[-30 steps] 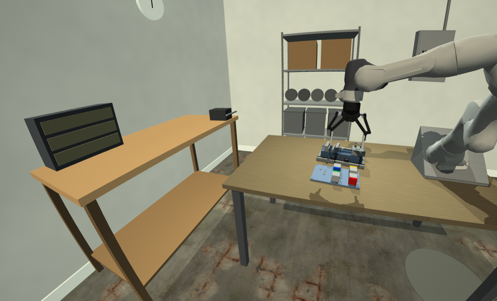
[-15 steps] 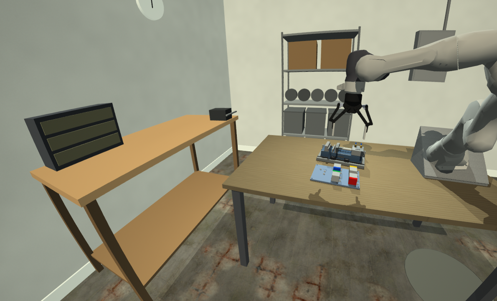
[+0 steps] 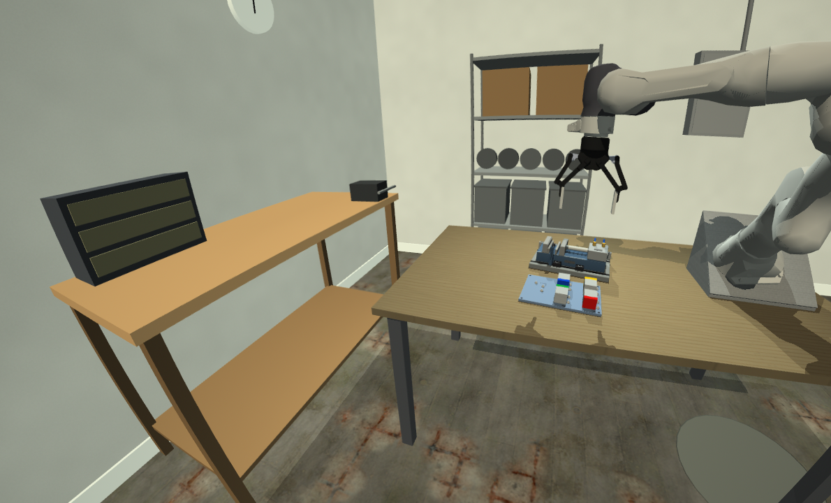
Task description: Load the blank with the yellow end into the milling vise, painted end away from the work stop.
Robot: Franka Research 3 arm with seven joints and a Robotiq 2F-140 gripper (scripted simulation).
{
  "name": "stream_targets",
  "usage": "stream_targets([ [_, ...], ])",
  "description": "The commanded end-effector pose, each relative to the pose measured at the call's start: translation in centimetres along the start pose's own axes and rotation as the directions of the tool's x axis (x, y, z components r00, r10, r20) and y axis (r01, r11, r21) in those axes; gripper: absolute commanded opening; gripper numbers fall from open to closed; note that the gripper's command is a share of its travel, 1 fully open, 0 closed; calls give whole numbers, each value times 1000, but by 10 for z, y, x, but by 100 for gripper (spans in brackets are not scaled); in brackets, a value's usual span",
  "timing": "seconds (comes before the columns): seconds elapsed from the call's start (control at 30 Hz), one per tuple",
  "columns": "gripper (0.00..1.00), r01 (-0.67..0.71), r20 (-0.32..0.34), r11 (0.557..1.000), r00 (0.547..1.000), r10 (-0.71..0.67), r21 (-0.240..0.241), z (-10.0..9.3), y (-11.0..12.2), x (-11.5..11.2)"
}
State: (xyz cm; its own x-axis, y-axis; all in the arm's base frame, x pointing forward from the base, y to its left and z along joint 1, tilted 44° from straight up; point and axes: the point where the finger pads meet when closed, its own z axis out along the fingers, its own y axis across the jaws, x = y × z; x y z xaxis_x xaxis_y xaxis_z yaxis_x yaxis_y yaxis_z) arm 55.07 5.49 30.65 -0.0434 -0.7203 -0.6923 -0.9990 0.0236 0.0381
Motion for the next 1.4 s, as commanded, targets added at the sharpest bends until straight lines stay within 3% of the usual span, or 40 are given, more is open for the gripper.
stream_targets([
  [0.0,100,3,0,1000,1000,-3,-2,-6,2,3],
  [0.13,100,16,1,1000,1000,-16,-13,-31,9,13],
  [1.37,100,16,1,1000,1000,-16,-13,-17,6,6],
])
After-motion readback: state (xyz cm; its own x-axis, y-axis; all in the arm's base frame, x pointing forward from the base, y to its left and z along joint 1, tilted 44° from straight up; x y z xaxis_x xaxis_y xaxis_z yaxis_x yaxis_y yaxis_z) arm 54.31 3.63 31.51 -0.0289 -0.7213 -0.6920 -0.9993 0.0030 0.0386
